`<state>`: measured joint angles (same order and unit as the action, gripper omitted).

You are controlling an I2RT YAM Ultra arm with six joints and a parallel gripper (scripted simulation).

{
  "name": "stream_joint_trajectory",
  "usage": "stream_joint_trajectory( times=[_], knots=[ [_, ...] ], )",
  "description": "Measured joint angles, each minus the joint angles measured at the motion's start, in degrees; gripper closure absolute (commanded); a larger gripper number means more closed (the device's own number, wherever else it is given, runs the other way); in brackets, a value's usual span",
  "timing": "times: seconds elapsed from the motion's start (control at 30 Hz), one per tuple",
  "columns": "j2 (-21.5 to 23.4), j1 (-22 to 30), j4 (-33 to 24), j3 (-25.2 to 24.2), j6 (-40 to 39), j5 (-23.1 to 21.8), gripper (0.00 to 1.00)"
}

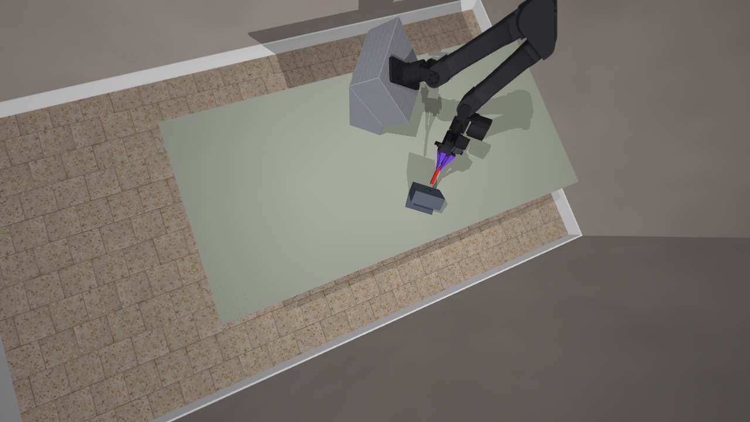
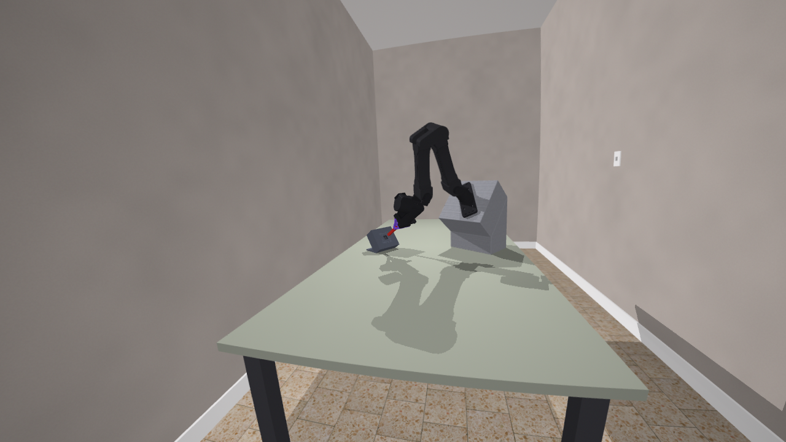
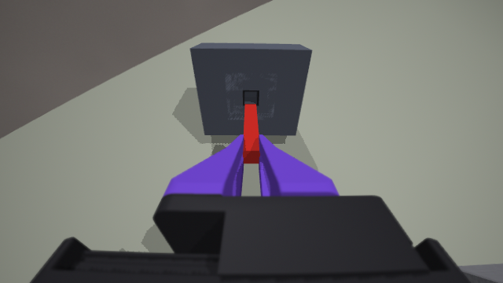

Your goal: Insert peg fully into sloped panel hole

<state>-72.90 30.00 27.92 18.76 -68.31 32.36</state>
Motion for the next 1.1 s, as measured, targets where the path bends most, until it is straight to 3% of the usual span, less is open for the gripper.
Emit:
stream_joint_trajectory(
  times=[0.77, 1.1],
  knots=[
    [-7.54, -3.3, 5.75, 2.21, 1.6, -2.91, 1.0],
    [-8.26, -3.74, 7.06, 2.6, 1.95, -3.54, 1.0]
  ],
)
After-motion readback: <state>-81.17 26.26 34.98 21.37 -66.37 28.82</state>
